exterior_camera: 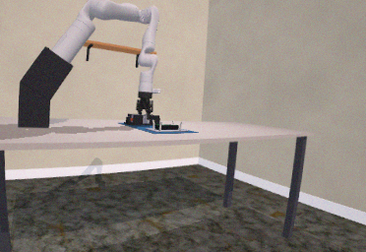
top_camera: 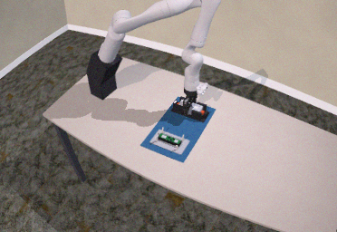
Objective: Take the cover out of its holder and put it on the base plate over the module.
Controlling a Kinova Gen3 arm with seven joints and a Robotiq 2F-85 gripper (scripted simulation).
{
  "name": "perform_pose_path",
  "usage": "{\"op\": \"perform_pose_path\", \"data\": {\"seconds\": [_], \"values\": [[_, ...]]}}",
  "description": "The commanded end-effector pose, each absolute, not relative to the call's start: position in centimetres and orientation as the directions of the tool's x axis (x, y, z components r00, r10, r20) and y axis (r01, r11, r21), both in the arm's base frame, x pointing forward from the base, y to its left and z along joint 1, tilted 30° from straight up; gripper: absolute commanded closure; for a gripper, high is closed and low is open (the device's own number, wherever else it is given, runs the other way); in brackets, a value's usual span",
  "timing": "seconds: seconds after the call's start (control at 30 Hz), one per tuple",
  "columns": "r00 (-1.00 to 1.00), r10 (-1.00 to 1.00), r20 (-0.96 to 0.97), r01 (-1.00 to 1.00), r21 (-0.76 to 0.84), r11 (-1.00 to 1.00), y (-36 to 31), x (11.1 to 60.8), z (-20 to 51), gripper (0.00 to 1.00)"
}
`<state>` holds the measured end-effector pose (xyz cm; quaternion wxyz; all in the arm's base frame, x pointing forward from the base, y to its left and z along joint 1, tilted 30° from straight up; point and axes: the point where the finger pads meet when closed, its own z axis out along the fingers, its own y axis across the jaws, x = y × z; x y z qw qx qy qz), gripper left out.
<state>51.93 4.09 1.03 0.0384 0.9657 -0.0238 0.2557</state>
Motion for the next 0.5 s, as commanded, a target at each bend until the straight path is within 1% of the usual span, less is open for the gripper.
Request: {"op": "perform_pose_path", "data": {"seconds": [0.0, 0.03, 0.07, 0.47], "values": [[0.866, -0.027, 0.499, -0.066, 0.061, -0.996, 4.0, 52.16, 1.25, 0.0], [0.866, -0.027, 0.499, -0.066, 0.061, -0.996, 4.0, 52.16, 1.25, 0.0], [0.868, -0.027, 0.497, -0.066, 0.061, -0.996, 4.11, 51.96, 1.1, 0.3], [0.868, -0.027, 0.497, -0.066, 0.061, -0.996, 4.11, 51.96, 1.1, 0.3]]}}
